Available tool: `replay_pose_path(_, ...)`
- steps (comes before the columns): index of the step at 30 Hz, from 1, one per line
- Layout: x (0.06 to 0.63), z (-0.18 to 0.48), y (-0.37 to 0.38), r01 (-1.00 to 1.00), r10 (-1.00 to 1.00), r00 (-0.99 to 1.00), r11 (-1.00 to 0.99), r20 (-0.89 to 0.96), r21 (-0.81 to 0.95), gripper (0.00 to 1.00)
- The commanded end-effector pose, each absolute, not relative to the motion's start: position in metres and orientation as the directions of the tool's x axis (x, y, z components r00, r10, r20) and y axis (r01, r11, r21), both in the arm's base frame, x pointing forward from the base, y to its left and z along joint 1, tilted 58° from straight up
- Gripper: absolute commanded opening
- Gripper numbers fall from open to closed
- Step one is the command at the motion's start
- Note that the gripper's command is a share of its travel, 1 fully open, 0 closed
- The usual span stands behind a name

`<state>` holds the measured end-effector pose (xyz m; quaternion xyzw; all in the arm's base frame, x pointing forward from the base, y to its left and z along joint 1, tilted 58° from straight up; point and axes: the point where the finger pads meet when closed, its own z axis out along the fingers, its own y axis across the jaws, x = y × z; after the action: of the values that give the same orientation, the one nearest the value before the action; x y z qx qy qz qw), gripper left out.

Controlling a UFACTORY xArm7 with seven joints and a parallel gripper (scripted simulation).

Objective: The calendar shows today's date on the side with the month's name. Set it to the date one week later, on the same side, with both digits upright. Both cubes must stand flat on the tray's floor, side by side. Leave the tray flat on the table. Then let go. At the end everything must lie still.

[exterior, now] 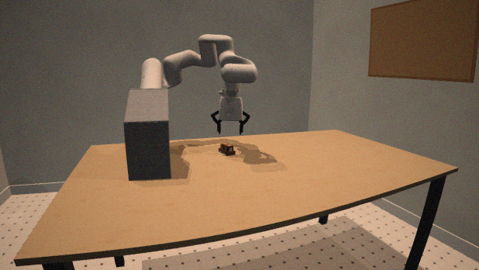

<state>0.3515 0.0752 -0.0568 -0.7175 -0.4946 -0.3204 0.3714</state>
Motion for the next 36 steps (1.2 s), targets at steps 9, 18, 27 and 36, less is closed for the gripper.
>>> replay_pose_path(9, 0.355, -0.039, 0.079, 0.993, 0.529, -0.047, -0.064, 0.847, 0.095, 1.0)
replay_pose_path(18, 0.356, -0.029, 0.082, 0.966, 0.533, -0.235, 0.04, 0.813, 0.254, 1.0)
replay_pose_path(27, 0.356, -0.029, 0.082, 0.963, 0.532, -0.248, 0.046, 0.81, 0.264, 0.49)
replay_pose_path(36, 0.356, -0.029, 0.082, 0.963, 0.532, -0.248, 0.046, 0.81, 0.264, 0.49)
